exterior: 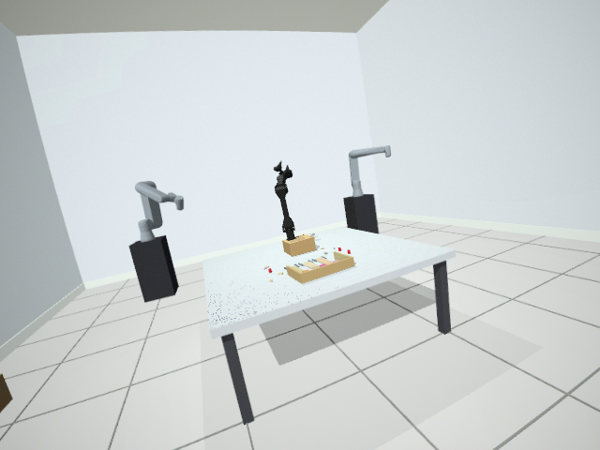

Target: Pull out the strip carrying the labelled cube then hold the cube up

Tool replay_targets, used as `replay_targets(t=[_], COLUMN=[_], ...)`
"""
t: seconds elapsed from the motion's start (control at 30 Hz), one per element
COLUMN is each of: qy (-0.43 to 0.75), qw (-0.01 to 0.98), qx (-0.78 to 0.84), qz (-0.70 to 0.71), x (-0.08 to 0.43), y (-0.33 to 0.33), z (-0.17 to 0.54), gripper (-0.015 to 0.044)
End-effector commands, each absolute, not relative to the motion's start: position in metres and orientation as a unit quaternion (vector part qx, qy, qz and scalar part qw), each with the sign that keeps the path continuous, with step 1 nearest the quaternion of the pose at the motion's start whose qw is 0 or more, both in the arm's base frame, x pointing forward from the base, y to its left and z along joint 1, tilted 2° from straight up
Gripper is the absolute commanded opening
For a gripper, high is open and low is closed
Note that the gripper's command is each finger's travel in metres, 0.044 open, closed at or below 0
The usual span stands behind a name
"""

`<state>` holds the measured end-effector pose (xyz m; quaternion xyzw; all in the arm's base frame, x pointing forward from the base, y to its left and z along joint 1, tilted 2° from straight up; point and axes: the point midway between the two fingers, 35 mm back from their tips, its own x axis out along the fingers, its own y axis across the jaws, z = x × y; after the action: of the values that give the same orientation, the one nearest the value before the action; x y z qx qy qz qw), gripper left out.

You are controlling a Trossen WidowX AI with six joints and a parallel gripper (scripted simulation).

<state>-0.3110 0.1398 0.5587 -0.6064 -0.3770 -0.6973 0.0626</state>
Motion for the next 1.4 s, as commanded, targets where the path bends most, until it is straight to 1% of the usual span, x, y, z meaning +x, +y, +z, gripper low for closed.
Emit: replay_targets(t=[0.0,0.13,0.3,0.37,0.6,0.8,1.07,1.2,1.37], qy=[-0.375,-0.334,-0.266,-0.260,-0.177,-0.115,-0.063,-0.052,-0.052], qw=[0.060,0.011,-0.117,-0.143,-0.326,-0.482,-0.669,-0.746,-0.827], qx=[-0.606,-0.601,-0.583,-0.593,-0.545,-0.482,-0.377,-0.321,-0.251], qz=[-0.699,-0.726,-0.759,-0.748,-0.752,-0.722,-0.638,-0.581,-0.500], x=[-0.310,-0.294,-0.267,-0.244,-0.176,-0.095,0.032,0.096,0.172], y=[0.142,0.179,0.242,0.261,0.334,0.380,0.402,0.393,0.365], z=[0.558,0.551,0.532,0.530,0.497,0.461,0.407,0.378,0.341], gripper=[0.0400,0.0400,0.0400,0.0400,0.0400,0.0400,0.0400,0.0400,0.0400])
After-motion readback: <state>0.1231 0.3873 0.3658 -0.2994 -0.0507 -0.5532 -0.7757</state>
